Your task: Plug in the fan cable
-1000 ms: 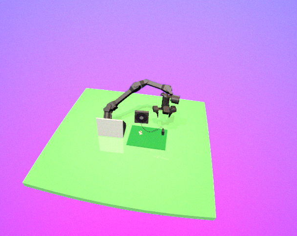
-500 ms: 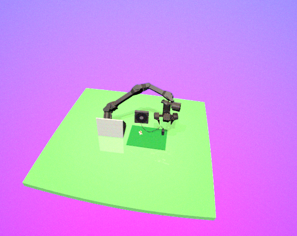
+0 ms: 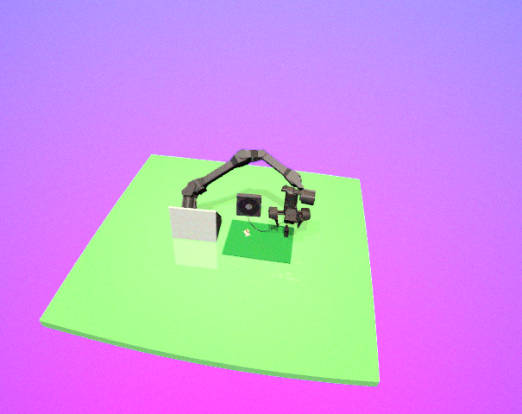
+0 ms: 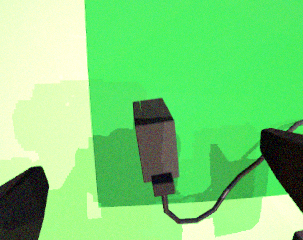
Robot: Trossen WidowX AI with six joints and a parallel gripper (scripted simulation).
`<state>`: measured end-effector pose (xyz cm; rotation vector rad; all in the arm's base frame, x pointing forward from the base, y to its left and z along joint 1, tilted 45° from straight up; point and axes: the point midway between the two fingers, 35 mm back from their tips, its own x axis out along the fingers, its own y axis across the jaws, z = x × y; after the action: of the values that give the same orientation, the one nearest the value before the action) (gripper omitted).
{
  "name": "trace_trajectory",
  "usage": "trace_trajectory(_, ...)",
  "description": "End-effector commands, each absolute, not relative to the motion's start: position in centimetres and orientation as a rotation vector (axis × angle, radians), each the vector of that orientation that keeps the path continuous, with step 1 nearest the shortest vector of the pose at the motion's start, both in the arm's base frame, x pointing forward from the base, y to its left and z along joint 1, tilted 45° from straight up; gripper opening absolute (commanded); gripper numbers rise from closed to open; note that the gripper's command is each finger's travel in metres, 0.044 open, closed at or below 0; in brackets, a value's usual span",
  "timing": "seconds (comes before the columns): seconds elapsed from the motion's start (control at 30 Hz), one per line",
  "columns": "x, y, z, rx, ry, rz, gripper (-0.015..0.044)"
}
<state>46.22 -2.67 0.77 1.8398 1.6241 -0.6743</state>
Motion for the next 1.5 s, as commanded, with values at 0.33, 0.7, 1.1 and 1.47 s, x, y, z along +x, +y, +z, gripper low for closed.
trace_trajectory(0.33,46.4,-0.9,-0.9,1.844,1.632,-0.677,0.044)
trace_trajectory(0.7,46.5,0.4,-2.2,1.845,1.633,-0.676,0.044)
trace_trajectory(1.1,46.6,0.4,-2.1,1.838,1.632,-0.673,0.023)
trace_trajectory(1.47,46.6,0.4,-2.1,1.838,1.632,-0.673,0.0)
